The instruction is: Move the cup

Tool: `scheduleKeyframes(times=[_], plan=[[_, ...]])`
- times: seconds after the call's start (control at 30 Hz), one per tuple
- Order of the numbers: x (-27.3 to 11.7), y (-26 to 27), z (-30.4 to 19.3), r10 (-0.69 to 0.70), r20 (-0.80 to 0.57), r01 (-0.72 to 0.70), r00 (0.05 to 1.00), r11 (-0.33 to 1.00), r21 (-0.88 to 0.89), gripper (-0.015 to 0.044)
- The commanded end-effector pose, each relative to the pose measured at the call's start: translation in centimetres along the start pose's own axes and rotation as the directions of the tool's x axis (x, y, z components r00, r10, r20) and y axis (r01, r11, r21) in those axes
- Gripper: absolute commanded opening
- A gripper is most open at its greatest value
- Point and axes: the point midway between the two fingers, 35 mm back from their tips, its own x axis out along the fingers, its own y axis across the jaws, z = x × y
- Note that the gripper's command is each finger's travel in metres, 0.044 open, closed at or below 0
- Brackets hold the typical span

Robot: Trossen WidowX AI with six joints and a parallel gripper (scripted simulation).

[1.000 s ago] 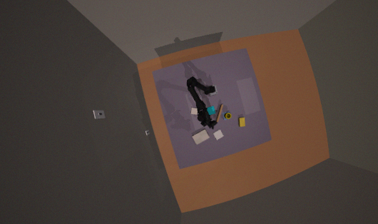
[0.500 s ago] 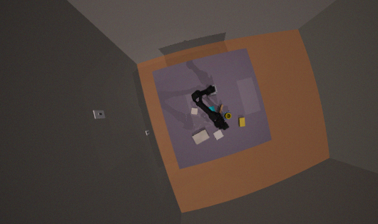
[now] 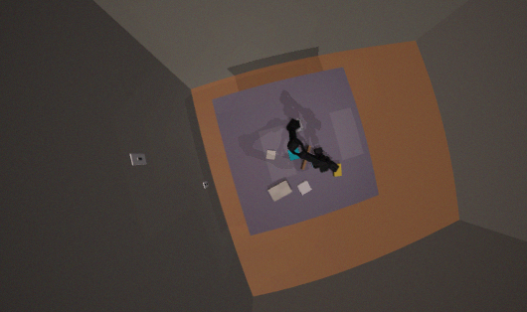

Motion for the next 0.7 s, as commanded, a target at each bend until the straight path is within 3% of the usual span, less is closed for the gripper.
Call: scheduleKeyframes(times=[0.0,0.67], plan=[[0.9,-1.1,-1.3,-0.037,0.092,0.034,0.995,0.999,0.031,0.0167],[2.9,-1.0,-1.2,-0.037,0.092,0.034,0.995,0.999,0.031,0.0167]])
